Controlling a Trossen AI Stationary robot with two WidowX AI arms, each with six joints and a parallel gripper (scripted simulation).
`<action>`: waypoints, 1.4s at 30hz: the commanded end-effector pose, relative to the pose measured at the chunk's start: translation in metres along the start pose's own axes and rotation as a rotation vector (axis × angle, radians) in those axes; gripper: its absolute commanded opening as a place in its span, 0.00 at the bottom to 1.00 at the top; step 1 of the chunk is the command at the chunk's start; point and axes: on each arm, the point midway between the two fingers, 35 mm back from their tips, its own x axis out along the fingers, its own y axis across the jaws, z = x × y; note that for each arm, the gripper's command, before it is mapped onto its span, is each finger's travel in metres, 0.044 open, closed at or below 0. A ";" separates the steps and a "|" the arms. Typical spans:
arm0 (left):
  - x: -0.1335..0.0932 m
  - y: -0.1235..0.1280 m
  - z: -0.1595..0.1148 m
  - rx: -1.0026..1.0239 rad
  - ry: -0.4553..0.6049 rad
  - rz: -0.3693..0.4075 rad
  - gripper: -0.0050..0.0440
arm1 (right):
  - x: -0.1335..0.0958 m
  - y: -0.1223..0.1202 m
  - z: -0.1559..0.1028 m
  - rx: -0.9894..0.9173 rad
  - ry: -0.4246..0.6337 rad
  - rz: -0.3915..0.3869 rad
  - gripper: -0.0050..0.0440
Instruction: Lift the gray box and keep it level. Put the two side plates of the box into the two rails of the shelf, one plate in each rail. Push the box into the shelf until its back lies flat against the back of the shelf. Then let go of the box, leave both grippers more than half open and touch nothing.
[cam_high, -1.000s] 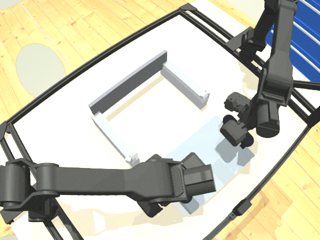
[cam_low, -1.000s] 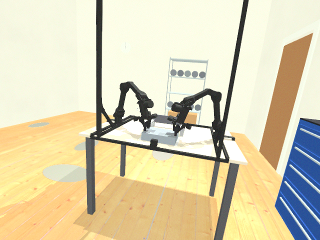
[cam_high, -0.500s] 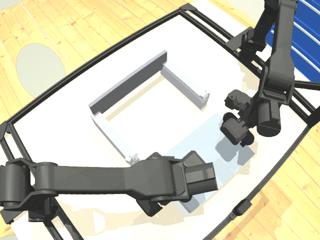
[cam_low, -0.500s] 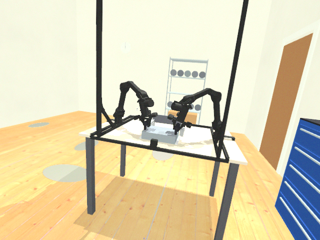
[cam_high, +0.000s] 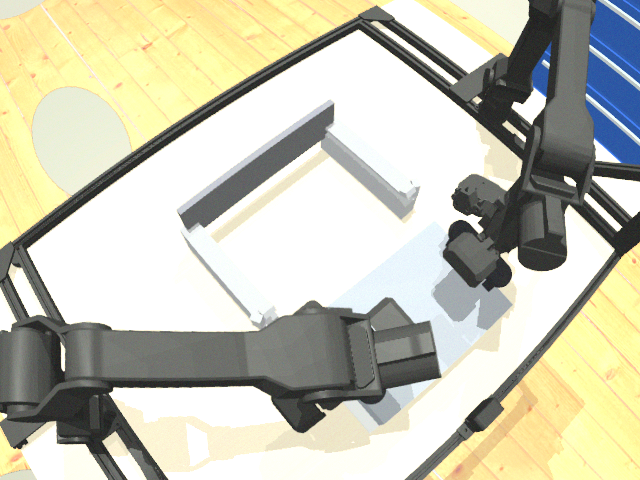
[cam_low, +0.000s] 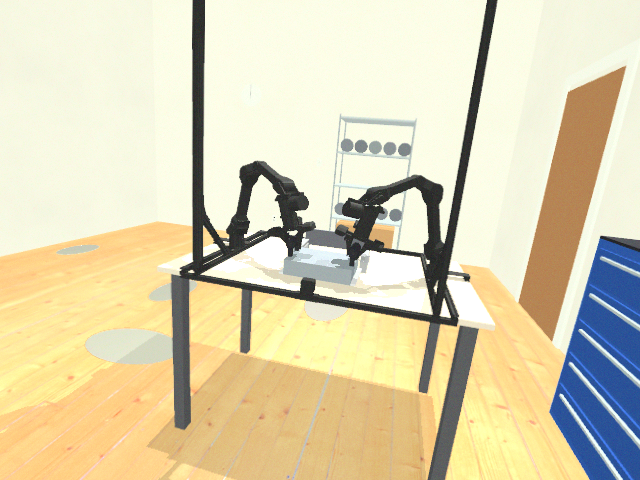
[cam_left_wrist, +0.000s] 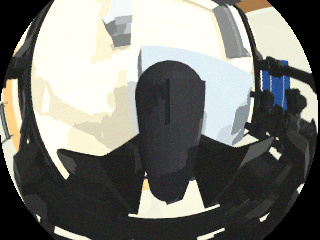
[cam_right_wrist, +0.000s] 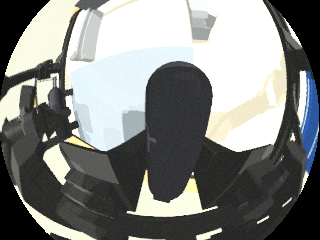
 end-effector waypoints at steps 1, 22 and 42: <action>-0.012 -0.009 -0.004 -0.004 0.018 -0.025 0.10 | -0.011 0.008 -0.004 0.007 0.020 0.021 0.10; -0.032 -0.015 -0.003 -0.004 0.018 -0.025 0.10 | -0.031 0.014 -0.003 0.007 0.020 0.021 0.10; -0.070 -0.024 0.017 -0.004 0.018 -0.025 0.10 | -0.068 0.023 0.024 0.007 0.020 0.021 0.10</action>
